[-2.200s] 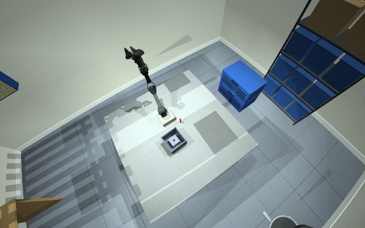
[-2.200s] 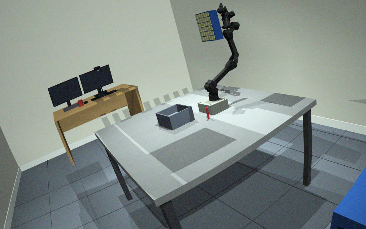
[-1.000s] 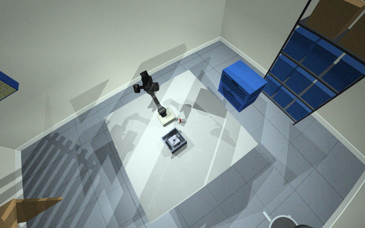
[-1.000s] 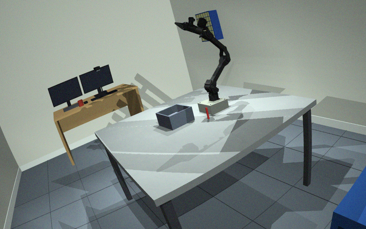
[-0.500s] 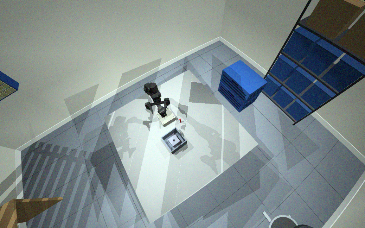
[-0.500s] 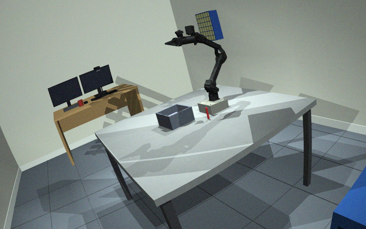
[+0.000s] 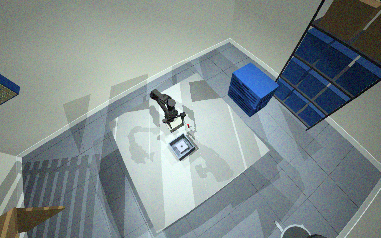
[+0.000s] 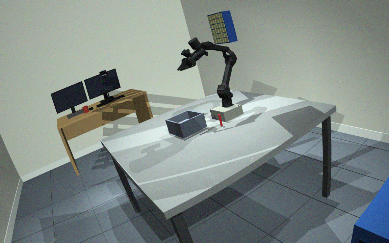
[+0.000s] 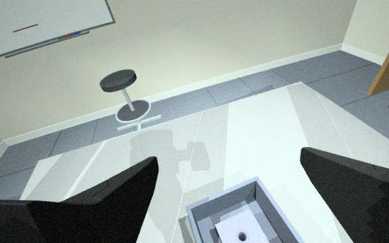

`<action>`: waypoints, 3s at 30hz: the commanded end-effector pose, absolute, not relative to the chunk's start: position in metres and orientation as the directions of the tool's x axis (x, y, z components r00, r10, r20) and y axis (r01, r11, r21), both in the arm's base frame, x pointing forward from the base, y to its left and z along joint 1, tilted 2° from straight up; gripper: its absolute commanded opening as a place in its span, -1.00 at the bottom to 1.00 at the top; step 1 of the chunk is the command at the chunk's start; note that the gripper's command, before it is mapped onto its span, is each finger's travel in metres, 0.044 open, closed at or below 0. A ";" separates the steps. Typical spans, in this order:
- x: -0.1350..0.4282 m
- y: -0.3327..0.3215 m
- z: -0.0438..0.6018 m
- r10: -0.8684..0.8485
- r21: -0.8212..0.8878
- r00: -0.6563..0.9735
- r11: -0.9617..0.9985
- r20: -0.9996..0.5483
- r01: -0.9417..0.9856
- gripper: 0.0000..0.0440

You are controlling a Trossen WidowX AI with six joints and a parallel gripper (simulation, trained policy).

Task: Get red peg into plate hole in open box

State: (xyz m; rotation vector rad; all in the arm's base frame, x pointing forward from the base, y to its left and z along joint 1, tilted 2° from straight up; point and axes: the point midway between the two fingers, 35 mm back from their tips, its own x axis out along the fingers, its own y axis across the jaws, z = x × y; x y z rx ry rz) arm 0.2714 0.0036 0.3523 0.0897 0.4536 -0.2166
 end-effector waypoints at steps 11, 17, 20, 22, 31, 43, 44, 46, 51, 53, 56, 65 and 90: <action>0.252 0.038 0.245 -0.122 0.083 0.610 0.952 -0.783 0.296 1.00; 0.230 0.052 0.205 -0.115 0.067 0.442 0.924 -0.889 0.375 1.00; 0.218 0.060 0.187 -0.117 0.046 0.353 0.906 -0.928 0.421 1.00; 0.209 0.065 0.176 -0.120 0.027 0.295 0.893 -0.948 0.450 1.00; 0.177 0.085 0.134 -0.153 -0.091 0.069 0.833 -0.986 0.545 1.00; 0.157 0.105 0.085 -0.191 -0.201 -0.079 0.785 -0.978 0.586 1.00; 0.156 0.107 0.081 -0.192 -0.204 -0.083 0.784 -0.978 0.587 1.00; 0.156 0.110 0.073 -0.192 -0.206 -0.088 0.782 -0.977 0.589 1.00; 0.157 0.116 0.053 -0.187 -0.202 -0.088 0.781 -0.979 0.591 1.00; 0.158 0.118 0.044 -0.183 -0.197 -0.084 0.781 -0.979 0.593 1.00; 0.160 0.121 0.031 -0.177 -0.187 -0.075 0.780 -0.981 0.597 1.00; 0.163 0.123 -0.005 -0.163 -0.161 -0.051 0.782 -0.985 0.602 0.92; 0.175 0.116 0.001 -0.246 -0.235 -0.066 0.761 -0.967 0.605 -1.00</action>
